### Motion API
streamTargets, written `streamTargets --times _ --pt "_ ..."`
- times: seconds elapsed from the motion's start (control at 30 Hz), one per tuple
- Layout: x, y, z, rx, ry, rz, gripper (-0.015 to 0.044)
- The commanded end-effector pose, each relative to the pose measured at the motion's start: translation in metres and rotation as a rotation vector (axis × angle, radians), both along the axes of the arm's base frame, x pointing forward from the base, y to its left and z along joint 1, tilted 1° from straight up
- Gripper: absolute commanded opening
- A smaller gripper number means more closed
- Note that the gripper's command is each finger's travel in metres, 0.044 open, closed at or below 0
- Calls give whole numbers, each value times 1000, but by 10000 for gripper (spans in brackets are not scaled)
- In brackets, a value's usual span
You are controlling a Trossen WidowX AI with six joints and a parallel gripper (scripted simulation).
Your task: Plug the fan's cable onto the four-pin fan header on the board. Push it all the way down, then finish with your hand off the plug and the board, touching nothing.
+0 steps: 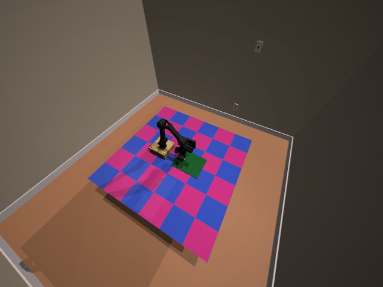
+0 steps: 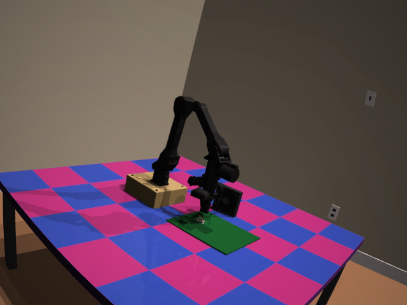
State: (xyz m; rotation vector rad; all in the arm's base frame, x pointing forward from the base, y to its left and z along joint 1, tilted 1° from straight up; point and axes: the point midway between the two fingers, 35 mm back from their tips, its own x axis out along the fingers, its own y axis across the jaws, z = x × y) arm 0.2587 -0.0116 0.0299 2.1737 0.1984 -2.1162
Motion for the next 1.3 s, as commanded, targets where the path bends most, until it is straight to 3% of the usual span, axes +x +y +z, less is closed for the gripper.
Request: streamTargets --times 0.0,0.83,1.0,1.27 --pt "-1 -1 3 -4 -12 -24 0" --pt "-5 -2 4 -4 -12 -21 0" --pt "-5 -2 -18 -4 -12 -14 0" --pt "-5 -2 -18 -4 -12 -14 0"
